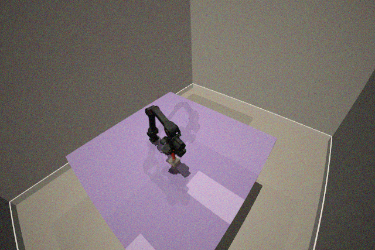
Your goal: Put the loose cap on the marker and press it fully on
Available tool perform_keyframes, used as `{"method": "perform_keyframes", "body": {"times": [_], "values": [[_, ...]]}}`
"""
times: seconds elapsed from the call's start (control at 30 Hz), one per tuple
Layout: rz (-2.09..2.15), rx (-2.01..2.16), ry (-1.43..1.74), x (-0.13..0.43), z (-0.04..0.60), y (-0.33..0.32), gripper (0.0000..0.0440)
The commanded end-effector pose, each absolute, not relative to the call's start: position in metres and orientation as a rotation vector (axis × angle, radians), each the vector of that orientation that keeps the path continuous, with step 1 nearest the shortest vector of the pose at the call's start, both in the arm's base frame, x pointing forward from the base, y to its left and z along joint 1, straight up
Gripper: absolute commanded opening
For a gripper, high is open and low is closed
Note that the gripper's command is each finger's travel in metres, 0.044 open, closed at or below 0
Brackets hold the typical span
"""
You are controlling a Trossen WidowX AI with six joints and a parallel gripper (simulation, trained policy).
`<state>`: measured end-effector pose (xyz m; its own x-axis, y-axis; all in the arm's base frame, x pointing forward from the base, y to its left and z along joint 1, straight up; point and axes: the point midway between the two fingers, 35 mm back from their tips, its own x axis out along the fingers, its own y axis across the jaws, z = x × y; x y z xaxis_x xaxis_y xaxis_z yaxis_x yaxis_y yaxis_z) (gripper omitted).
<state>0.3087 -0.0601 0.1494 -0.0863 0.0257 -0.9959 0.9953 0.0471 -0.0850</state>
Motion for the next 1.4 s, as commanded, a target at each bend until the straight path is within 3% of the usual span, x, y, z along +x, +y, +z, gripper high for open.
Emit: {"method": "perform_keyframes", "body": {"times": [0.0, 0.77, 0.83, 0.87, 1.37], "values": [[-1.229, 1.161, 1.325, 0.309, 0.141, -0.059, 0.0032], [-1.215, 1.118, 1.375, 0.306, 0.093, -0.061, 0.0029], [-1.220, 1.112, 1.380, 0.304, 0.091, -0.062, 0.0082], [-1.225, 1.110, 1.390, 0.302, 0.090, -0.061, 0.0087], [-1.221, 1.084, 1.389, 0.300, 0.085, -0.064, 0.0106]]}}
